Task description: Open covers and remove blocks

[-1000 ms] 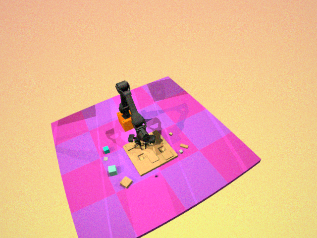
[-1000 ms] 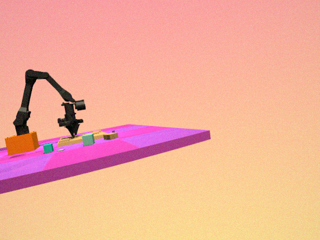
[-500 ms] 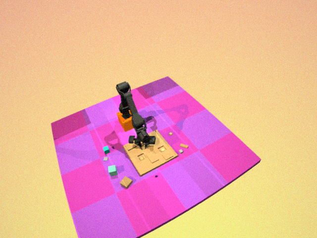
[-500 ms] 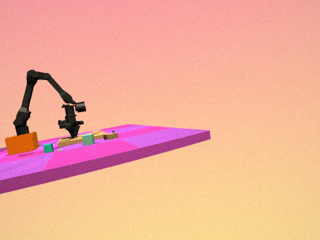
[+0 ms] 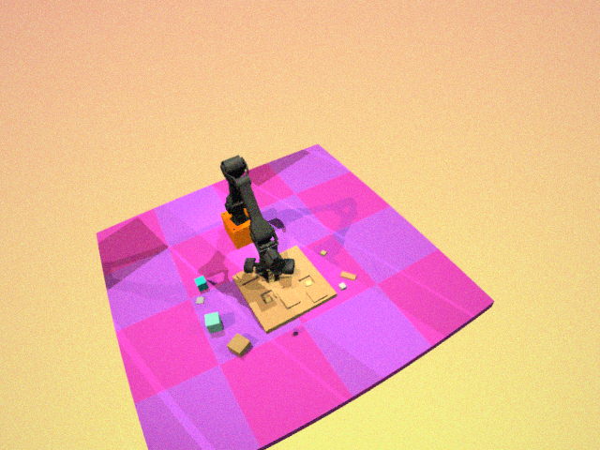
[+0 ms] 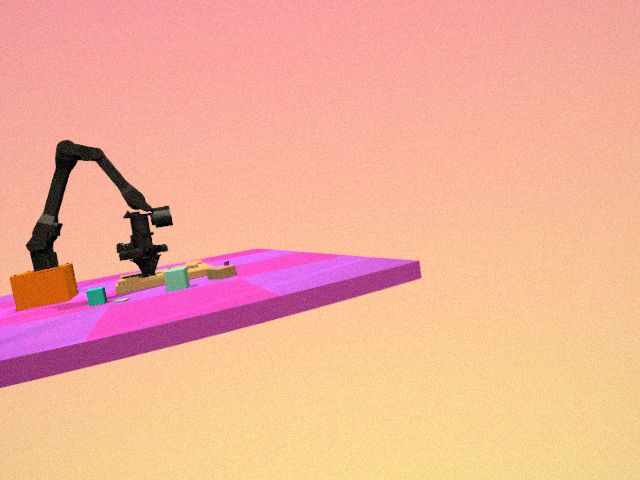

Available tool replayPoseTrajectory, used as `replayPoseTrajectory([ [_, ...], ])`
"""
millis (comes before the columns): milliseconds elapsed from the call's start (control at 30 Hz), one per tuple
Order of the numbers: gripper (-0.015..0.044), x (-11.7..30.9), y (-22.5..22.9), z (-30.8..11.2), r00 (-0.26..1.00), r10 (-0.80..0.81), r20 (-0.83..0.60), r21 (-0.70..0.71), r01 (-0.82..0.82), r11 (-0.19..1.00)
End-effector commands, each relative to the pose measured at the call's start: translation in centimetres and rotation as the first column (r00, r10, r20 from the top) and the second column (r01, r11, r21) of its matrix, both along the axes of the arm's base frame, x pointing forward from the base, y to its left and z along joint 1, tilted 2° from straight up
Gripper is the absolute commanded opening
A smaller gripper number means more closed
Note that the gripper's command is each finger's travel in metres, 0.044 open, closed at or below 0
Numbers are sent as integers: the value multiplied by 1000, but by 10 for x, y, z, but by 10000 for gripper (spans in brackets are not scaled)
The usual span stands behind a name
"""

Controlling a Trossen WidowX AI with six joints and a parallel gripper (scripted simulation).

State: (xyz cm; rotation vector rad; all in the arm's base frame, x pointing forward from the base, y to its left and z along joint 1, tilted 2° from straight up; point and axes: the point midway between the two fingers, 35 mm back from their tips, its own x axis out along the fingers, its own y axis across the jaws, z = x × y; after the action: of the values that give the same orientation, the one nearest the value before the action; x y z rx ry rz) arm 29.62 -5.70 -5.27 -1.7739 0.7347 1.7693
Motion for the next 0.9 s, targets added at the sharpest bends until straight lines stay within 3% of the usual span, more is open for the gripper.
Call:
replayPoseTrajectory([
  [0,110,0,0,0,1000,0,0,0,0,1000],
  [167,80,0,0,0,1000,0,0,0,0,1000],
  [867,80,1,0,23,1000,0,1,0,0,1000],
])
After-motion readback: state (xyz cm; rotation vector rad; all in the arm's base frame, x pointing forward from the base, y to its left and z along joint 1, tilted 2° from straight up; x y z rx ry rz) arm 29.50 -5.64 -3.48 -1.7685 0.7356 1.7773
